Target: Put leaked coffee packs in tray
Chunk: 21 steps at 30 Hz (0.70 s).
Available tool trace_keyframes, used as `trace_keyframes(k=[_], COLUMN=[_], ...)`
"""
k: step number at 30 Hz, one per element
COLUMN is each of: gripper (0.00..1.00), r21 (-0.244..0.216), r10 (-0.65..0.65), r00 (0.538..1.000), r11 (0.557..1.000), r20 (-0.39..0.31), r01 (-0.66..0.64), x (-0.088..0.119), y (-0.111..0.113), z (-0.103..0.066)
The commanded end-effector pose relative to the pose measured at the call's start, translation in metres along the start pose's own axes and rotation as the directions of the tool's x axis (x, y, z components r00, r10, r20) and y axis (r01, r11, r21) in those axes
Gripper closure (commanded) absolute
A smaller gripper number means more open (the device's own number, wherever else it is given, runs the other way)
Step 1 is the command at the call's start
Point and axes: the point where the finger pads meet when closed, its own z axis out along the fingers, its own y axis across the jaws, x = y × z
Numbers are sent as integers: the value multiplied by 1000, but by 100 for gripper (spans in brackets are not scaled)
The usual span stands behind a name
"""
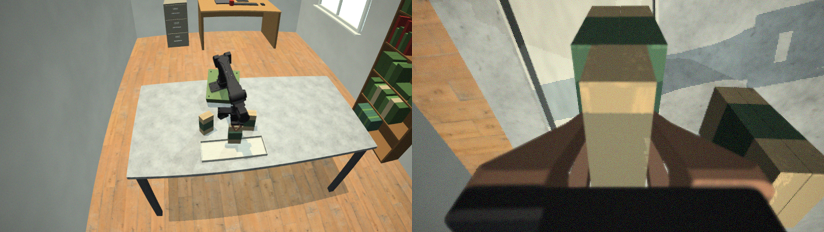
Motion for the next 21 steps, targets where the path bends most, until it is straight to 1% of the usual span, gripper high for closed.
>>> trace_keyframes(k=[1,7,11,12,13,14,15,16,17,19,21], gripper=[76,76,76,76,76,76,76,76,76,76,76], r21=[-11,-12,-12,-47,-47,-26,-13,-13,-16,-40,-41], r10=[-2,-3,-5,4,5,1,-1,-1,-1,2,2], r00=[1000,1000,1000,1000,1000,1000,1000,1000,1000,1000,1000], r11=[1000,1000,1000,999,999,1000,1000,1000,1000,999,999], r20=[-3,0,-3,-11,-9,-3,0,0,-1,-8,-8], r01=[2,3,5,-5,-6,-1,1,1,1,-2,-3], x=[-1,0,2,0,0,1,1,1,1,1,1], y=[18,35,38,42,43,43,42,43,44,45,45], z=[-13,-13,-13,-27,-27,-19,-13,-13,-14,-25,-25])
